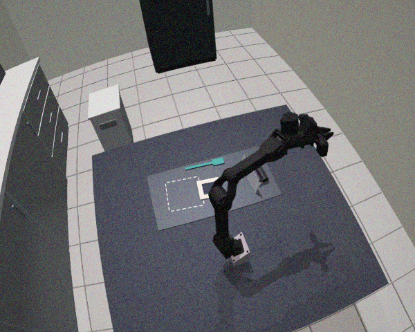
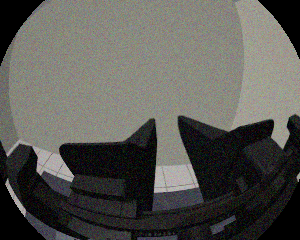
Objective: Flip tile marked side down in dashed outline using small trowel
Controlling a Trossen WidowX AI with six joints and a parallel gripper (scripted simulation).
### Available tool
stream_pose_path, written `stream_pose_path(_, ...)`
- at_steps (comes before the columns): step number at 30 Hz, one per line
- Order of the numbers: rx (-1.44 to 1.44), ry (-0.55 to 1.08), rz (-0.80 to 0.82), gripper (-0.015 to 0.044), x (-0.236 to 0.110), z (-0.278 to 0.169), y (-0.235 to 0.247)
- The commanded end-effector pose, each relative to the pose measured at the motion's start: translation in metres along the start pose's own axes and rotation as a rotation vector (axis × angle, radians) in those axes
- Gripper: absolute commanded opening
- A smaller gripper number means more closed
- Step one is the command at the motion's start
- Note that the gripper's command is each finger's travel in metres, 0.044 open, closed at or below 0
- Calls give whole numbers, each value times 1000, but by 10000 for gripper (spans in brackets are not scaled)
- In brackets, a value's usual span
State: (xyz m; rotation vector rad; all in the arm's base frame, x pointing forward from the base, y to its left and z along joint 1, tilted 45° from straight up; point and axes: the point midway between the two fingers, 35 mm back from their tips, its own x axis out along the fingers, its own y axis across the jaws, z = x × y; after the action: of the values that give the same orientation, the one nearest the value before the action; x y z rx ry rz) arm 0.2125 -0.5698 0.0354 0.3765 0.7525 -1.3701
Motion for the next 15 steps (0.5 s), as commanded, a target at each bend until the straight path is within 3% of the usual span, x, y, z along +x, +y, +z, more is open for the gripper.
stream_pose_path(1,-110,78,69,100,7,-23,26)
stream_pose_path(15,-450,316,311,100,8,-105,97)
